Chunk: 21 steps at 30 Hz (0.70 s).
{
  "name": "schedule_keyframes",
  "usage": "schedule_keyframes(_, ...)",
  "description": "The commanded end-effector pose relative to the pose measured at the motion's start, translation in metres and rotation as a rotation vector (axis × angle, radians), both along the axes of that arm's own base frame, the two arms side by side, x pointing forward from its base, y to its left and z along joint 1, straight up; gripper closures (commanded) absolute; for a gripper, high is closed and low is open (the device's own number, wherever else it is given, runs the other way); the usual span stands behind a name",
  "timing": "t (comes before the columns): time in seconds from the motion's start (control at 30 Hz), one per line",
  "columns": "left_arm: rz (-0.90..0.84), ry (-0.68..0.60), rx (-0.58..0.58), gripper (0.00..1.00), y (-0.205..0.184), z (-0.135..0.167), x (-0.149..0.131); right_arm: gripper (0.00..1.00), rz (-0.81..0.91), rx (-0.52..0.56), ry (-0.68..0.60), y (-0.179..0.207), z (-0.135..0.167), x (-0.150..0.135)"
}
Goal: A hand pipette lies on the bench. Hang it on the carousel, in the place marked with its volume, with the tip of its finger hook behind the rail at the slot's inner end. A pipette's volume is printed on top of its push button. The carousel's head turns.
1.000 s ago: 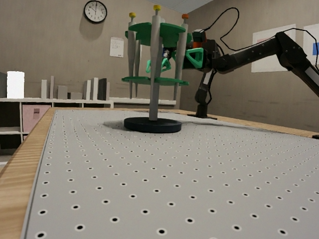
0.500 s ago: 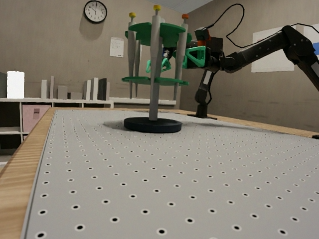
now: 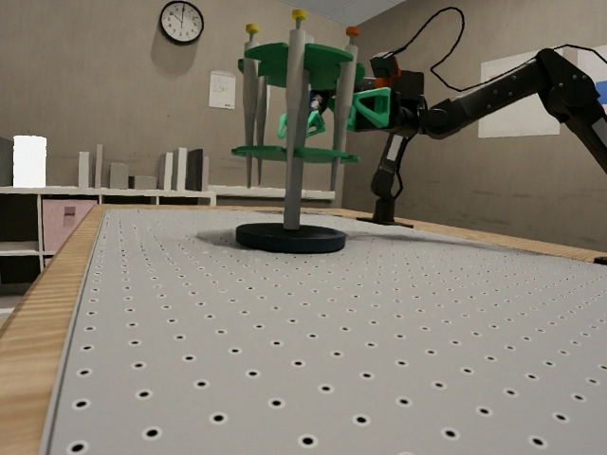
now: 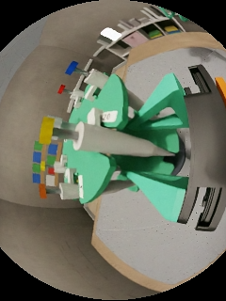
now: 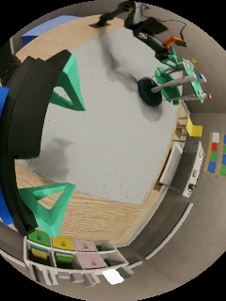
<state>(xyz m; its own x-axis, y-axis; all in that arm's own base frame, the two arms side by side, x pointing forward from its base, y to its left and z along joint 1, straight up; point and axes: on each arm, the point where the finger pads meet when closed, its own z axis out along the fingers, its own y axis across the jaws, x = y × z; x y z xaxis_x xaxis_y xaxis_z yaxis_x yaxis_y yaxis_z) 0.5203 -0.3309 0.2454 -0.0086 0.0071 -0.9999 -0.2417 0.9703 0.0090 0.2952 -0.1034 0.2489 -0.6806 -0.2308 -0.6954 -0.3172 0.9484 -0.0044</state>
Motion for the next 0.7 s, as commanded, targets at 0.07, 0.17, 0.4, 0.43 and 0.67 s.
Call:
schedule_keyframes(0.07, -0.007, -0.043, -0.040, 0.50, 0.000, 0.033, -0.002, 0.00, 0.008, 0.003, -0.023, -0.003, 0.004, 0.003)
schedule_keyframes(0.17, -0.007, -0.043, -0.040, 0.50, 0.000, 0.033, -0.002, 0.00, 0.008, 0.003, -0.023, -0.003, 0.004, 0.003)
schedule_keyframes(0.4, -0.007, -0.043, -0.040, 0.50, 0.000, 0.033, -0.002, 0.00, 0.008, 0.003, -0.023, -0.003, 0.004, 0.003)
schedule_keyframes(0.43, -0.007, -0.043, -0.040, 0.50, 0.000, 0.033, -0.002, 0.00, 0.008, 0.003, -0.023, -0.003, 0.004, 0.003)
schedule_keyframes(0.67, -0.037, -0.027, -0.022, 0.50, 0.007, 0.018, 0.001, 0.00, 0.008, 0.003, -0.023, -0.003, 0.004, 0.003)
